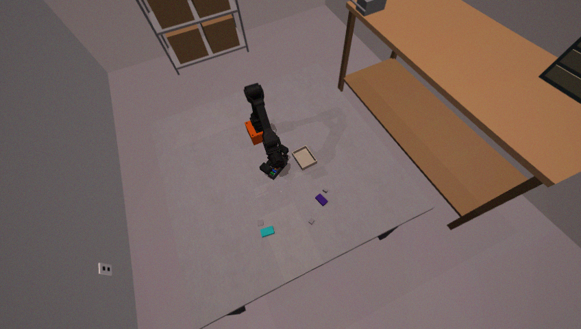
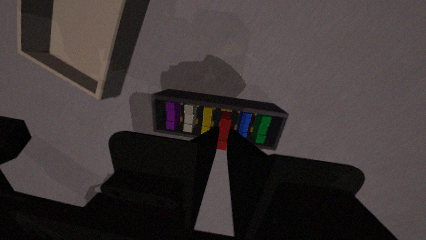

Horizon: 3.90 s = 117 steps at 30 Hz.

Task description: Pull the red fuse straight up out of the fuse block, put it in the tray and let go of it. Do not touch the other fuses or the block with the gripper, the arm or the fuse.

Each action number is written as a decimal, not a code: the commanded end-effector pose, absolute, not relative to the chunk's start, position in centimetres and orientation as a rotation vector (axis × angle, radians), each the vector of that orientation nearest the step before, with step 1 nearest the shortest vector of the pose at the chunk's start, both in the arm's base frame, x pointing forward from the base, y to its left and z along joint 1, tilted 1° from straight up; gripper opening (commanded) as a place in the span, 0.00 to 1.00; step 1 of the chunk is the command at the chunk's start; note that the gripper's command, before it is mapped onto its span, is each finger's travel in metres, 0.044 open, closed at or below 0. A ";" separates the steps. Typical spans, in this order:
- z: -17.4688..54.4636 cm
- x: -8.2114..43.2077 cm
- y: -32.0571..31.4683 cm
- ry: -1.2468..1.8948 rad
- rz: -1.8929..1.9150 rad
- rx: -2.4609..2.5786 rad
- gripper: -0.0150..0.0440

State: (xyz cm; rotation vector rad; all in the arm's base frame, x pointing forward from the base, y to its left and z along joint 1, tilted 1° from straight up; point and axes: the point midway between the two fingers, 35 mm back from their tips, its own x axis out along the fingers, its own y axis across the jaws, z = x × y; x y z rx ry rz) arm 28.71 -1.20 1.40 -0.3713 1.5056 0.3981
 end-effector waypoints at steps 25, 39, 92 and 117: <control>3.0 28.7 -1.3 1.500 0.396 -0.379 0.25; 4.7 28.7 -1.3 1.500 0.396 -0.379 0.25; 5.7 28.1 17.2 1.497 0.408 -0.367 0.25; 1.8 28.2 17.3 1.497 0.408 -0.367 0.25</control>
